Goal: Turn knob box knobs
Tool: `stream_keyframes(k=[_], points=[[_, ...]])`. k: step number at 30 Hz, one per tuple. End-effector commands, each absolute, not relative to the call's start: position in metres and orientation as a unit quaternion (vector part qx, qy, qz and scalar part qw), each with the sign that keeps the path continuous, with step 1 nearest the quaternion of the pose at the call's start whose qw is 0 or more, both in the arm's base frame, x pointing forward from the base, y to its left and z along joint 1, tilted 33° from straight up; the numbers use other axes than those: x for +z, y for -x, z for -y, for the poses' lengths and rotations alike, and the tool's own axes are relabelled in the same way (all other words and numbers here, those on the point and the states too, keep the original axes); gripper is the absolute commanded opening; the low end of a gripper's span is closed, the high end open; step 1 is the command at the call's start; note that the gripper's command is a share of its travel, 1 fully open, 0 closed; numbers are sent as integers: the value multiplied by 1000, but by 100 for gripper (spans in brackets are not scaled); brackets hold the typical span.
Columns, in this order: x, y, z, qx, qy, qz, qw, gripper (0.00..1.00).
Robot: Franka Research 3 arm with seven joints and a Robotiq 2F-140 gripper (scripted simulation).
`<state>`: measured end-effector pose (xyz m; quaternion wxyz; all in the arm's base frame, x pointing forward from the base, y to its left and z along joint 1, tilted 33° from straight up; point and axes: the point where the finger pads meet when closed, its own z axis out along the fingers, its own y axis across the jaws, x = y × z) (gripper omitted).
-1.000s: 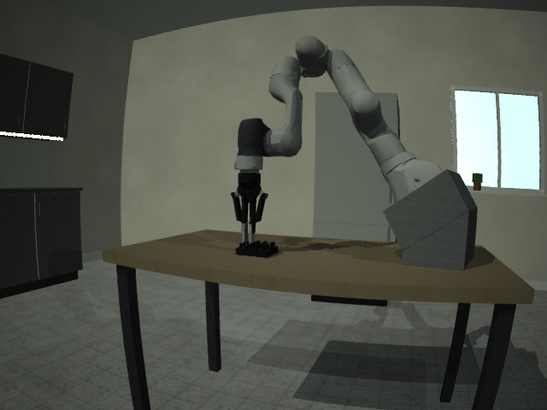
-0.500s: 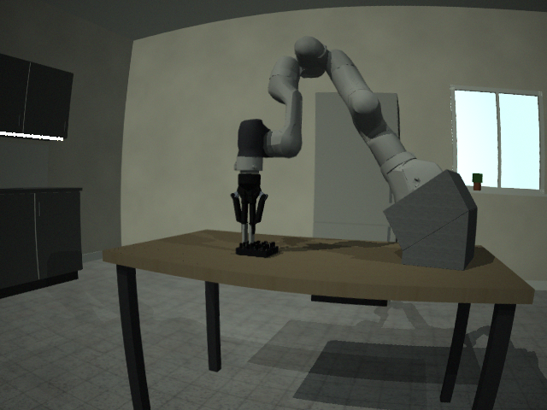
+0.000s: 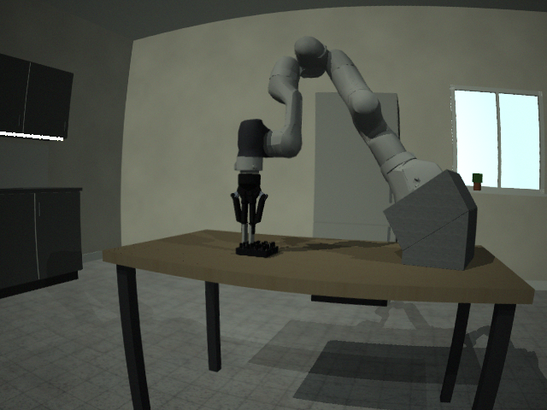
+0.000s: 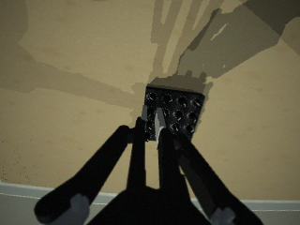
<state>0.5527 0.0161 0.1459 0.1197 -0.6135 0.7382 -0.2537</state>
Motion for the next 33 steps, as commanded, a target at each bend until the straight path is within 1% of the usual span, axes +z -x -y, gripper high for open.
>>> stream_keyframes(k=[1, 15, 16, 33], points=[[147, -554, -16, -254, 612, -739, 121, 12], [147, -554, -16, -254, 612, -739, 121, 12], [147, -554, -16, -254, 612, -739, 121, 5], [147, -554, -16, -254, 612, -739, 121, 5]])
